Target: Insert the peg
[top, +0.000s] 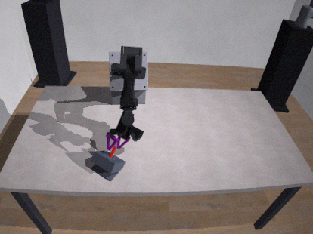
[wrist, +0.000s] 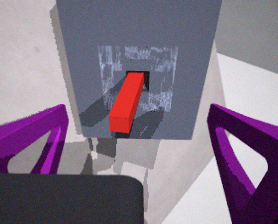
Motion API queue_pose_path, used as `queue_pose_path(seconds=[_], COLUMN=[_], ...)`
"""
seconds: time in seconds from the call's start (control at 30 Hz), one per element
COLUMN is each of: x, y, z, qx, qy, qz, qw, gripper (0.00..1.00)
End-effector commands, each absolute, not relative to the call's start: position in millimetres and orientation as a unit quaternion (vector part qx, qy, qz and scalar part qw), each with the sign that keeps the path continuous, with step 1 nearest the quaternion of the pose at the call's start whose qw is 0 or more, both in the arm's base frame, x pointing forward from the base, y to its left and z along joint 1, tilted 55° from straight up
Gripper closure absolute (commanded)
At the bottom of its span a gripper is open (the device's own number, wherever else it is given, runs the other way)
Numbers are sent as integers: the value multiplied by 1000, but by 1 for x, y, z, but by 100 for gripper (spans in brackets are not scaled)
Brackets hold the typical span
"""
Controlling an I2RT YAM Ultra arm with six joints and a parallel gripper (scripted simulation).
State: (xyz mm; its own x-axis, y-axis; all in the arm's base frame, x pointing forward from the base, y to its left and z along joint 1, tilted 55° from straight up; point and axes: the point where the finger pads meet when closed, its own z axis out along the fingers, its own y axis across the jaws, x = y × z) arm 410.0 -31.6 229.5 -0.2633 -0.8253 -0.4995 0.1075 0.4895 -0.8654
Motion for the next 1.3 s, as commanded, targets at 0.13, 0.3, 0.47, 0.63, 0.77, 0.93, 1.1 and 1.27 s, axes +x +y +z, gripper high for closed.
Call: queue_pose_path(seconds=[0.13,0.3,0.47,0.63,0.77,0.93,1.1,1.27], x=[409,401,387,374,365,349,333,327], y=[-32,-28,-23,-18,-15,-11,-8,-7], z=[233,230,232,233,233,232,230,229], qx=[-265,-268,-267,-267,-266,-265,-263,-263], qy=[667,670,669,668,668,667,666,665], qz=[-430,-428,-429,-430,-430,-431,-431,-432], qw=[548,543,545,546,546,548,549,550], gripper=[0,0,0,0,0,0,0,0])
